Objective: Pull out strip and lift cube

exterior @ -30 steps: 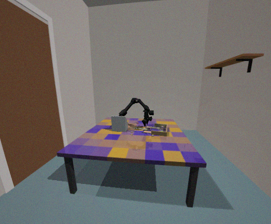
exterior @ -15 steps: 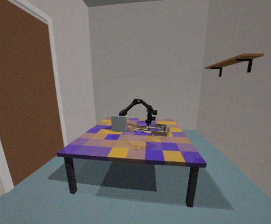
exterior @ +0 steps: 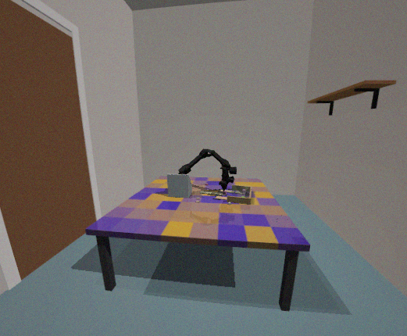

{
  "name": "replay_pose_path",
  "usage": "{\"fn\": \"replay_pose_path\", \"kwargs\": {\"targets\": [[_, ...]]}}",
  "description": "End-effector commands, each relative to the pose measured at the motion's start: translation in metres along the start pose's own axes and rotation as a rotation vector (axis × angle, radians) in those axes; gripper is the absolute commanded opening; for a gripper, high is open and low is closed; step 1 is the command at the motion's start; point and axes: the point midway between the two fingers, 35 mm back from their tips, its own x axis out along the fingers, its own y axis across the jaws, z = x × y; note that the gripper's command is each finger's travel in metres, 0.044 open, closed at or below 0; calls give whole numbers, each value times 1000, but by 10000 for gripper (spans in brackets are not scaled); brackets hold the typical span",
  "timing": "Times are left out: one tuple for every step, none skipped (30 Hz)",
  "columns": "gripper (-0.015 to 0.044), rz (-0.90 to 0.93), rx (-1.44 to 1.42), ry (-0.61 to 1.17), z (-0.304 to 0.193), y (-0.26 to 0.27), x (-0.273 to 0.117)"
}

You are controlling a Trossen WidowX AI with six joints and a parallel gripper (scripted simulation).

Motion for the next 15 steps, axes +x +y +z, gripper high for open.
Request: {"fn": "replay_pose_path", "kwargs": {"targets": [[250,1,5,6,-1,0,9],[250,1,5,6,-1,0,11],[250,1,5,6,-1,0,13],[250,1,5,6,-1,0,14],[250,1,5,6,-2,0,16],[250,1,5,6,-2,0,18],[250,1,5,6,-2,0,19],[250,1,5,6,-2,0,21],[250,1,5,6,-2,0,22],[250,2,5,6,-2,0,24],[250,2,5,6,-2,0,26],[250,2,5,6,-2,0,27],[250,2,5,6,-2,0,29],[250,2,5,6,-2,0,31],[250,2,5,7,-2,0,32]]}}
